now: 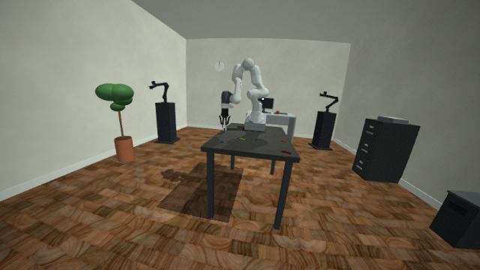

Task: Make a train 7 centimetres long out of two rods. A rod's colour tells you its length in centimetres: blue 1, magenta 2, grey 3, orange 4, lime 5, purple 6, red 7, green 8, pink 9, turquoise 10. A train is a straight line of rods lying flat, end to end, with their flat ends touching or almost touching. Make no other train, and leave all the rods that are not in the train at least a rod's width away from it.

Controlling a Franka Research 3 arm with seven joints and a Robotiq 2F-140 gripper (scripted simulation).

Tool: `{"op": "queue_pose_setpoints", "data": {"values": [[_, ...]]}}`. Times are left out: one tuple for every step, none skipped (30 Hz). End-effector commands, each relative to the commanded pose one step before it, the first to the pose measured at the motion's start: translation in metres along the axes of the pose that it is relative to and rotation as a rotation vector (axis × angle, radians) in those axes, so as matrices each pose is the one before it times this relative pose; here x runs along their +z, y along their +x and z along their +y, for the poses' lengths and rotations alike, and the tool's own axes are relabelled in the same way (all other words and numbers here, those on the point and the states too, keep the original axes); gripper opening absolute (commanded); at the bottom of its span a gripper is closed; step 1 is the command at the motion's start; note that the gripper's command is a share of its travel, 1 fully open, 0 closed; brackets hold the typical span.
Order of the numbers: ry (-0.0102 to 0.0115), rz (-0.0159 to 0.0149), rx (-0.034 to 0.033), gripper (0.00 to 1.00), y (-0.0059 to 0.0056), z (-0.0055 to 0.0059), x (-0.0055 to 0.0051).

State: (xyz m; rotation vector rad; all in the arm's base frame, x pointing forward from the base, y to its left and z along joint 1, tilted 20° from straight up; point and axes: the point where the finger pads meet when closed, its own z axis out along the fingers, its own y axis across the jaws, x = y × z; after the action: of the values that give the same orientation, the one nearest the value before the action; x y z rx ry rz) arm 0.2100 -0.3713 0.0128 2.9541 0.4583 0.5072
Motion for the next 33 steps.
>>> {"op": "queue_pose_setpoints", "data": {"values": [[-0.00236, -0.00166, -0.00322, 0.23, -0.00023, 0.00017, -0.00032], [0.00000, 0.00000, 0.00000, 0.23, 0.00000, 0.00000, 0.00000], [0.00000, 0.00000, 0.00000, 0.23, 0.00000, 0.00000, 0.00000], [0.00000, 0.00000, 0.00000, 0.23, 0.00000, 0.00000, 0.00000], [0.00000, 0.00000, 0.00000, 0.23, 0.00000, 0.00000, 0.00001], [0.00000, 0.00000, 0.00000, 0.23, 0.00000, 0.00000, 0.00004], [0.00000, 0.00001, 0.00000, 0.23, 0.00000, 0.00000, 0.00010], [0.00001, 0.00001, 0.00000, 0.23, 0.00000, 0.00000, 0.00019], [0.00000, 0.00000, 0.00000, 0.23, 0.00000, 0.00000, 0.00000], [0.00000, 0.00000, 0.00000, 0.23, 0.00000, 0.00000, 0.00000], [0.00001, 0.00001, 0.00000, 0.23, 0.00000, 0.00000, 0.00029], [0.00001, 0.00001, 0.00001, 0.23, 0.00000, 0.00000, 0.00039], [0.00001, 0.00001, 0.00000, 0.23, 0.00000, 0.00000, 0.00050], [0.00000, 0.00000, 0.00000, 0.23, 0.00000, 0.00000, 0.00061], [-0.00001, -0.00001, 0.00000, 0.23, 0.00000, 0.00000, 0.00071], [-0.00002, -0.00002, -0.00001, 0.23, -0.00001, 0.00000, 0.00080], [-0.00001, -0.00001, -0.00001, 0.23, 0.00000, 0.00000, 0.00088], [0.00002, 0.00003, 0.00001, 0.23, 0.00001, 0.00000, 0.00096], [0.00001, 0.00001, 0.00000, 0.23, 0.00000, 0.00000, 0.00100], [-0.00001, -0.00002, -0.00001, 0.23, -0.00001, 0.00000, 0.00103], [-0.00002, -0.00003, -0.00001, 0.23, -0.00001, 0.00000, 0.00105], [0.00002, 0.00004, 0.00002, 0.23, 0.00001, 0.00000, 0.00105], [0.00001, 0.00001, 0.00001, 0.23, 0.00000, 0.00000, 0.00102], [-0.00001, -0.00001, -0.00001, 0.23, -0.00001, 0.00000, 0.00098], [-0.00002, -0.00003, -0.00002, 0.23, -0.00001, 0.00000, 0.00092], [0.00000, 0.00000, 0.00000, 0.23, 0.00000, 0.00000, 0.00000], [0.00000, 0.00000, 0.00000, 0.23, 0.00000, 0.00000, 0.00000], [0.00001, 0.00003, 0.00001, 0.23, 0.00001, 0.00000, 0.00086], [0.00001, 0.00002, 0.00001, 0.23, 0.00001, 0.00000, 0.00078], [0.00000, 0.00000, 0.00000, 0.23, 0.00000, 0.00000, 0.00068], [0.00000, -0.00001, 0.00000, 0.23, 0.00000, 0.00000, 0.00058], [0.00000, -0.00001, -0.00001, 0.23, 0.00000, 0.00000, 0.00047], [-0.00001, -0.00001, -0.00001, 0.23, 0.00000, 0.00000, 0.00037]]}}
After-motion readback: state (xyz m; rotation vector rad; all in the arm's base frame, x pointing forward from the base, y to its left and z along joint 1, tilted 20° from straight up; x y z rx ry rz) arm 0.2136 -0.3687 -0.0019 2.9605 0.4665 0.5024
